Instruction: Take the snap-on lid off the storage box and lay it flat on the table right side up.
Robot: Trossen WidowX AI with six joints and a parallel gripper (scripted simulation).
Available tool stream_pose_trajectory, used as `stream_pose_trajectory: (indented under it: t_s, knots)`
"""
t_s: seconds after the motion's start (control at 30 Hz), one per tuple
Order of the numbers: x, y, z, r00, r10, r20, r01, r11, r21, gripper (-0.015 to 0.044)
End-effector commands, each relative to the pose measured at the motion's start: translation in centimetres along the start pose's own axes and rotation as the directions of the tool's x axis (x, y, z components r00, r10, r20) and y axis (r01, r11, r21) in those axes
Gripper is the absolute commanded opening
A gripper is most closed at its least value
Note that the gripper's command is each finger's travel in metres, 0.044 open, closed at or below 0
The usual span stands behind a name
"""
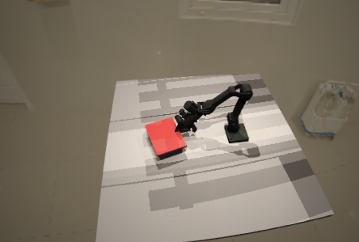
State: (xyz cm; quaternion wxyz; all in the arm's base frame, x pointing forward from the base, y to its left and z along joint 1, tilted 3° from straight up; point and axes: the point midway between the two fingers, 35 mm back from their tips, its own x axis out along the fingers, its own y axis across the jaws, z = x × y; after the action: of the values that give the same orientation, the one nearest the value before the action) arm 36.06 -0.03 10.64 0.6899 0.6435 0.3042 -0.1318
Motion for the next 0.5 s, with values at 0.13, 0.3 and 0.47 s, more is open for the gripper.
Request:
stream_pose_trajectory:
  t_s: [0.13, 0.3, 0.47]
  knots:
    - [-0.14, 0.15, 0.00, 1.000, 0.000, 0.000, 0.000, 1.000, 0.000, 0.0000]
    - [-0.22, 0.21, -0.01, 1.000, 0.000, 0.000, 0.000, 1.000, 0.000, 0.0000]
    - [-0.32, 0.26, -0.03, 1.000, 0.000, 0.000, 0.000, 1.000, 0.000, 0.0000]
